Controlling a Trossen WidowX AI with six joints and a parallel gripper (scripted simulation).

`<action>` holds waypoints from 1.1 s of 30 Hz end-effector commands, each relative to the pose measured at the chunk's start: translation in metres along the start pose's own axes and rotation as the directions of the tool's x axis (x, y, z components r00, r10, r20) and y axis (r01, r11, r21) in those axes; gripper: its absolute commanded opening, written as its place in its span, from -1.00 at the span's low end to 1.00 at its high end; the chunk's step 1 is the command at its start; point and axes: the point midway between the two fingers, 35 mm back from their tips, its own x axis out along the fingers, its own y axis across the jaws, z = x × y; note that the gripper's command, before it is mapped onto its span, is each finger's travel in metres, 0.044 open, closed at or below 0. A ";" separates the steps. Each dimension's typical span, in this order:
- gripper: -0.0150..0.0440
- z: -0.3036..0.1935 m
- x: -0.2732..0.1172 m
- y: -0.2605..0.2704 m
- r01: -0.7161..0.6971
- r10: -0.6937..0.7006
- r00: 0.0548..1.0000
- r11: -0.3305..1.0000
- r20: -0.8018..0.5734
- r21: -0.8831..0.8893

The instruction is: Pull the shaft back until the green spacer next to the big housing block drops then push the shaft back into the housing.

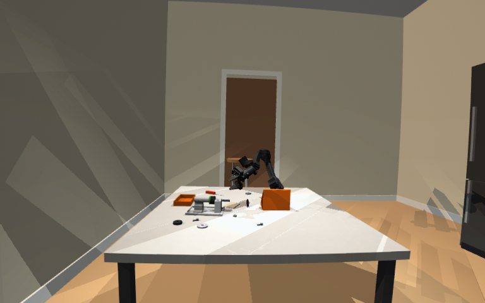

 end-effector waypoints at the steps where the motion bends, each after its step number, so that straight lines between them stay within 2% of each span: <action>1: 1.00 -0.041 0.032 -0.044 0.383 -0.293 0.918 0.826 0.266 -0.414; 5: 1.00 -0.056 0.028 -0.065 0.520 -0.385 0.853 0.694 0.353 -0.499; 7: 1.00 -0.058 0.027 -0.069 0.539 -0.398 0.842 0.672 0.365 -0.509; 33: 1.00 -0.058 0.025 -0.070 0.539 -0.398 0.842 0.672 0.365 -0.509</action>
